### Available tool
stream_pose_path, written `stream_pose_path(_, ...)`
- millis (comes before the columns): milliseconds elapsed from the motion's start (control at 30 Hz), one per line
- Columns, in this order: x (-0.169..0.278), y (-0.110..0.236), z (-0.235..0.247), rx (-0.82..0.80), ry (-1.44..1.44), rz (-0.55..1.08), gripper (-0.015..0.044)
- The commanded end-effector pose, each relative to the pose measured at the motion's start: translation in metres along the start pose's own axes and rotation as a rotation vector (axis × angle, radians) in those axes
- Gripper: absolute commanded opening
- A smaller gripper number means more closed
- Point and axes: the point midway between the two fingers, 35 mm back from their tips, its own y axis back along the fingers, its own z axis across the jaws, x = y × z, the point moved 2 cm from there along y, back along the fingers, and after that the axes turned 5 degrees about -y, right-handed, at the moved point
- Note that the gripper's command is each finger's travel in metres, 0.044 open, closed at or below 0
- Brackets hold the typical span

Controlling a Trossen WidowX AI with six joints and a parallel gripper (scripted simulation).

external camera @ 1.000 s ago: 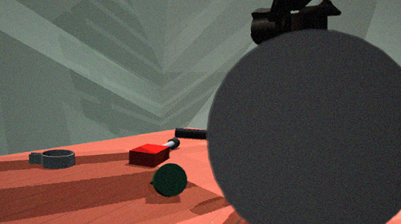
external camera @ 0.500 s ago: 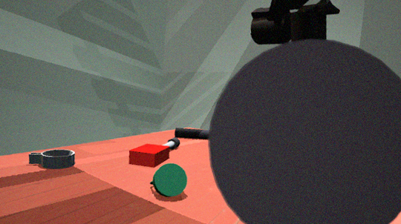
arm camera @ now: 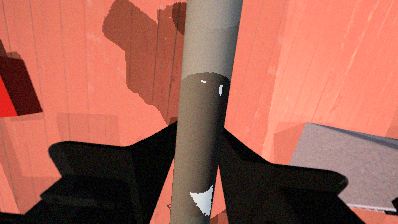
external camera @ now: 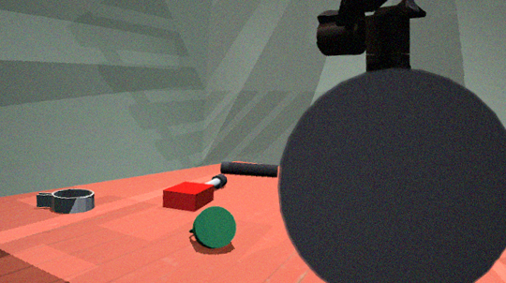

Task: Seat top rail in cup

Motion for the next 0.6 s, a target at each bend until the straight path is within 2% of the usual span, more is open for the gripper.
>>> stream_pose_path(0,-0.0092,0.0004,0.0021,-0.008,0.0,-0.01,0.0)
stream_pose_path(567,-0.0173,-0.0041,0.0012,-0.002,0.001,-0.006,0.0)
